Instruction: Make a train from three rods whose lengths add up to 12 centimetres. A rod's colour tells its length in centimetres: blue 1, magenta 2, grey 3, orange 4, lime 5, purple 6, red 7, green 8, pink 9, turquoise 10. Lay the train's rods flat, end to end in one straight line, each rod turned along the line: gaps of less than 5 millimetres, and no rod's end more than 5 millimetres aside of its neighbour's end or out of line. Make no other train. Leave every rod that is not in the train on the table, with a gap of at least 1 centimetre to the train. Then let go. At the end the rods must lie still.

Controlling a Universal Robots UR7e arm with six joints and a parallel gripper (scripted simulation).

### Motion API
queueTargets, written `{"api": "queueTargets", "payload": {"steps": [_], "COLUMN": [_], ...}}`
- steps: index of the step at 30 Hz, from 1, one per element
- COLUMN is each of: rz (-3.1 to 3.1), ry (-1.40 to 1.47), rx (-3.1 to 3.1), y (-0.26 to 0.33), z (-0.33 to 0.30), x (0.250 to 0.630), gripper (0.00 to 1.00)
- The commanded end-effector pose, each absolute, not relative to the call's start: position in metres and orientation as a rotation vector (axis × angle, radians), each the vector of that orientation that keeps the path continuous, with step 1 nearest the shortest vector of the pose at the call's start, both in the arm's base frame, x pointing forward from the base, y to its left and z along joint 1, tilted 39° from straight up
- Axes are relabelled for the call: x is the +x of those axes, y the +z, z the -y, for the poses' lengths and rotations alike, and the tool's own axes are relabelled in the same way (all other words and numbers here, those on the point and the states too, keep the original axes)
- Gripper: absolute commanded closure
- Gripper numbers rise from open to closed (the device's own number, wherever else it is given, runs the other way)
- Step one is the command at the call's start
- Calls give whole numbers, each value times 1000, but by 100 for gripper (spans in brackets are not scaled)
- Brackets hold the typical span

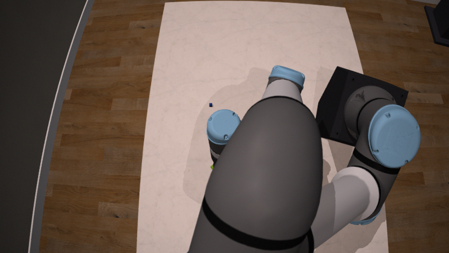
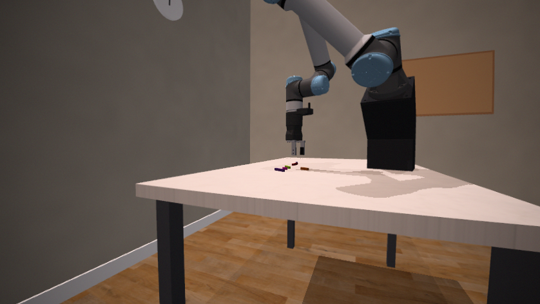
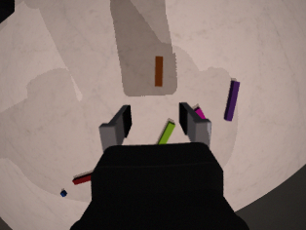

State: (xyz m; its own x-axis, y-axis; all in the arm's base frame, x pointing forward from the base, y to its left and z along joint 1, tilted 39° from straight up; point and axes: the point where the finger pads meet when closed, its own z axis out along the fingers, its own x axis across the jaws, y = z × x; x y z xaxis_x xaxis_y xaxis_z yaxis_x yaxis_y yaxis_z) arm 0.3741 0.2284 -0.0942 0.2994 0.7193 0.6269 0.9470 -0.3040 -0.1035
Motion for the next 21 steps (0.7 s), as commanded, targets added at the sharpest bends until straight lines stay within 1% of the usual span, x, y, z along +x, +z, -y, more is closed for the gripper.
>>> {"api": "queueTargets", "payload": {"steps": [1,10,21], "rz": [1607,1887,1970], "ry": [-701,-788,-813], "rx": [-2044,-1857,-1793], "y": [-94,-95,-95], "z": [-228,-227,-226], "x": [375,378,379], "gripper": [0,0,0]}}
